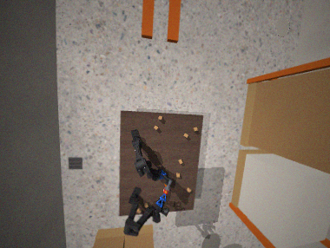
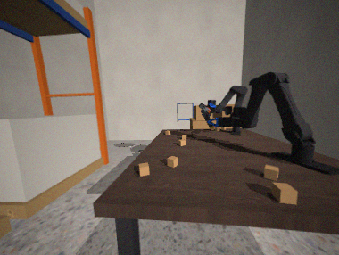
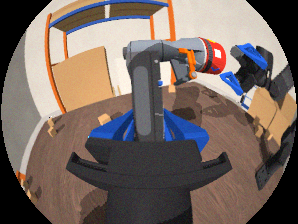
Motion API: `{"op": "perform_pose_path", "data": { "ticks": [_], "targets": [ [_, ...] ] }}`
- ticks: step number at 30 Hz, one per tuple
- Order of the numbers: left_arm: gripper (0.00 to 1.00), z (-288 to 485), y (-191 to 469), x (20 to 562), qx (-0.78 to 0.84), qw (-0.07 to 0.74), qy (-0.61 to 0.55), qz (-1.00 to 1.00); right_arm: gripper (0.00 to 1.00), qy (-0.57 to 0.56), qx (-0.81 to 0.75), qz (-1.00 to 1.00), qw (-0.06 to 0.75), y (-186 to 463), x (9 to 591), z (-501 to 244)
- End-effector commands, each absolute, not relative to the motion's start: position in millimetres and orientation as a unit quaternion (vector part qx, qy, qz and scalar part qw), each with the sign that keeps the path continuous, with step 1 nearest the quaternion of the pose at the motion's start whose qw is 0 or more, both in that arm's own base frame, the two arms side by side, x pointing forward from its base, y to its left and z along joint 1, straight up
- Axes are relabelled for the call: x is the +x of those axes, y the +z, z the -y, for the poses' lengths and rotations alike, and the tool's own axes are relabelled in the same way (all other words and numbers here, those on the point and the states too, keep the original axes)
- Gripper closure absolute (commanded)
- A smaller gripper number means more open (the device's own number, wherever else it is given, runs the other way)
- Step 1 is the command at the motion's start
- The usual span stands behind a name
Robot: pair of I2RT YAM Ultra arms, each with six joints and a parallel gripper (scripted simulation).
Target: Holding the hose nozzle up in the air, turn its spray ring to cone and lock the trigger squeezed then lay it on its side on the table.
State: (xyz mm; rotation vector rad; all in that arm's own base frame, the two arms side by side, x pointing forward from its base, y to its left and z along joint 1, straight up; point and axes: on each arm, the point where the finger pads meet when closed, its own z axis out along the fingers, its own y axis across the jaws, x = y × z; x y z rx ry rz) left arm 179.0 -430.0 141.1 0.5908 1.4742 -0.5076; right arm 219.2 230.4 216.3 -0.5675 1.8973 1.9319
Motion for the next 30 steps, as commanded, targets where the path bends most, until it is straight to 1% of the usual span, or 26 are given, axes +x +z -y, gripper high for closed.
{"op": "perform_pose_path", "data": {
  "ticks": [1, 2, 6, 18, 21, 24, 30],
  "targets": [
    [0.64, 433.0, 185.1, 183.5, 0.206, 0.695, -0.271, -0.634, 0.13, 0.686, -0.210, -0.665, 0.205, 223.9, 223.4, -230.0],
    [0.64, 433.0, 185.1, 183.5, 0.206, 0.695, -0.271, -0.634, 0.13, 0.688, -0.212, -0.665, 0.198, 226.1, 219.4, -234.4],
    [0.64, 433.0, 185.1, 183.5, 0.206, 0.695, -0.271, -0.634, 0.13, 0.687, -0.223, -0.659, 0.211, 234.6, 223.5, -242.5],
    [0.64, 433.0, 185.1, 183.5, 0.206, 0.695, -0.271, -0.634, 0.13, 0.687, -0.214, -0.665, 0.200, 228.0, 224.2, -260.3],
    [0.64, 433.0, 185.1, 183.5, 0.206, 0.695, -0.271, -0.634, 0.13, 0.688, -0.227, -0.655, 0.216, 240.9, 220.5, -263.7],
    [0.64, 433.0, 185.1, 183.5, 0.206, 0.695, -0.271, -0.634, 0.13, 0.687, -0.214, -0.666, 0.199, 226.1, 223.0, -270.1],
    [0.64, 433.0, 185.1, 183.5, 0.206, 0.695, -0.271, -0.634, 0.13, 0.687, -0.220, -0.661, 0.206, 231.7, 221.0, -279.8]
  ]
}}
